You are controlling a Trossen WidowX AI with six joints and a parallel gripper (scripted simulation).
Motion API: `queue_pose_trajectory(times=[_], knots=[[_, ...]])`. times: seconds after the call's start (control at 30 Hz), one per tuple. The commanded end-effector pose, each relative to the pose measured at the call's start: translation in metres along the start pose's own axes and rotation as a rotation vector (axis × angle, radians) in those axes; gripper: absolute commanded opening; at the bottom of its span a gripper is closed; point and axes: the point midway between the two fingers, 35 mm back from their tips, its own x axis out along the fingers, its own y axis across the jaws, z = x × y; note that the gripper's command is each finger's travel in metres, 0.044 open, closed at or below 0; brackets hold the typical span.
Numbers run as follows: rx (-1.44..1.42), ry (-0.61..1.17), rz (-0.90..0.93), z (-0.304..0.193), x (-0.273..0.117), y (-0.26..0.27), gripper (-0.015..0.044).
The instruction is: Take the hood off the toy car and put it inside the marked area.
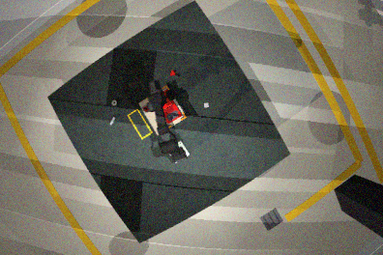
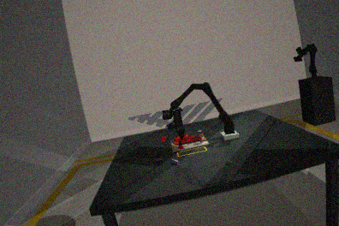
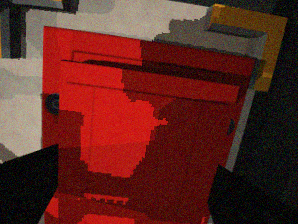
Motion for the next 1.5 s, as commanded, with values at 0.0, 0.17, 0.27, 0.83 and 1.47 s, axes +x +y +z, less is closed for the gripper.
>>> queue_pose_trajectory(times=[0.0, 0.17, 0.27, 0.83, 1.47], knots=[[0.0, -0.001, 0.0, 0.0, -0.003, 0.0, 0.0058], [0.0, -0.001, 0.0, 0.001, -0.006, 0.0, 0.0], [0.0, -0.001, 0.0, 0.001, -0.008, 0.0, 0.0], [0.0, -0.001, 0.0, 0.001, -0.019, 0.0, 0.0], [0.0, -0.001, 0.0, 0.001, -0.058, -0.001, 0.0]])
